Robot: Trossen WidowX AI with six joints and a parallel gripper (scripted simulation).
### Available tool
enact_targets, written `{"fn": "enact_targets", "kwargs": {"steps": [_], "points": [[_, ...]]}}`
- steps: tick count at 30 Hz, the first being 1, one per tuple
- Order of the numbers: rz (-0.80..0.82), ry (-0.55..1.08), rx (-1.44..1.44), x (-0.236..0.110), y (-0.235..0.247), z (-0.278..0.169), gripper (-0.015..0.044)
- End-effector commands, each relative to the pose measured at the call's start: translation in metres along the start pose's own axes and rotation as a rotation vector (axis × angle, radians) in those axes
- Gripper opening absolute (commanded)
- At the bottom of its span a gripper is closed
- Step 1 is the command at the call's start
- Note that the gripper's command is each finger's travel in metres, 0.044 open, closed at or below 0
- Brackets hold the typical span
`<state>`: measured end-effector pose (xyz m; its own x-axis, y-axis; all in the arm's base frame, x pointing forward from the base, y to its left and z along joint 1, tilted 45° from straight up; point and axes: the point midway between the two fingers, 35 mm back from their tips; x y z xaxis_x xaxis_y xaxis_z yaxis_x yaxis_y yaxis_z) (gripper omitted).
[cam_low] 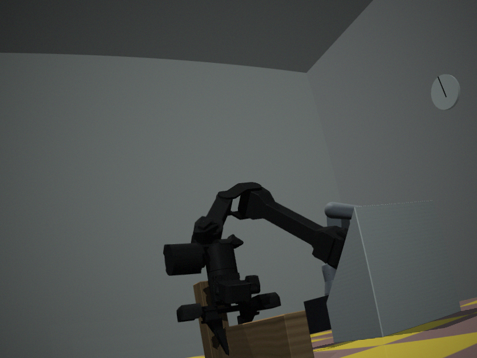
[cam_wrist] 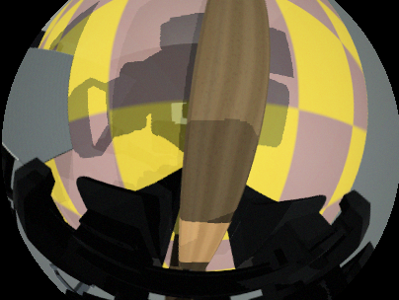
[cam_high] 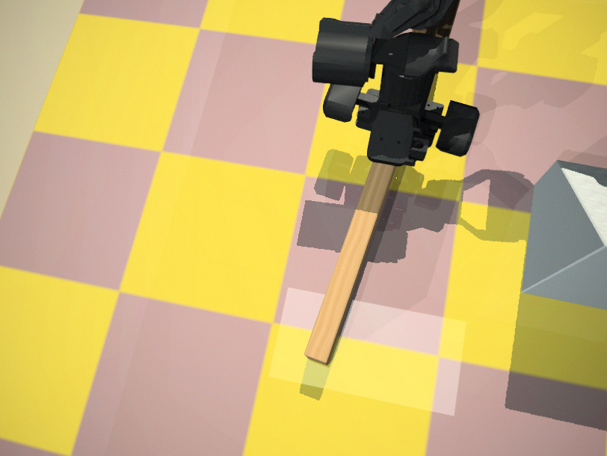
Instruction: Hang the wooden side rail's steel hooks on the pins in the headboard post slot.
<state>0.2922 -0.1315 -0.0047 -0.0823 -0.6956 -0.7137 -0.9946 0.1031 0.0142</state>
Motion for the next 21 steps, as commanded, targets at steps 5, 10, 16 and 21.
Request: {"fn": "enact_targets", "kwargs": {"steps": [5,10,16,21], "points": [[0.004,0.004,-0.082,0.0,0.006,0.0,0.0],[0.004,0.004,-0.126,0.0,0.01,0.0,0.0],[0.004,0.004,-0.155,0.0,0.013,0.0,0.0],[0.004,0.004,-0.155,0.0,0.015,0.001,0.0]]}}
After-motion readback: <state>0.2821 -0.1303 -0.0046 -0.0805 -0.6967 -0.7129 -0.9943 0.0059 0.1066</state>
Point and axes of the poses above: the point midway between the two fingers, 35 mm back from their tips, its own x axis out along the fingers, its own y axis across the jaws, z = x × y, and after that the axes turned 10 degrees about -x, right-handed
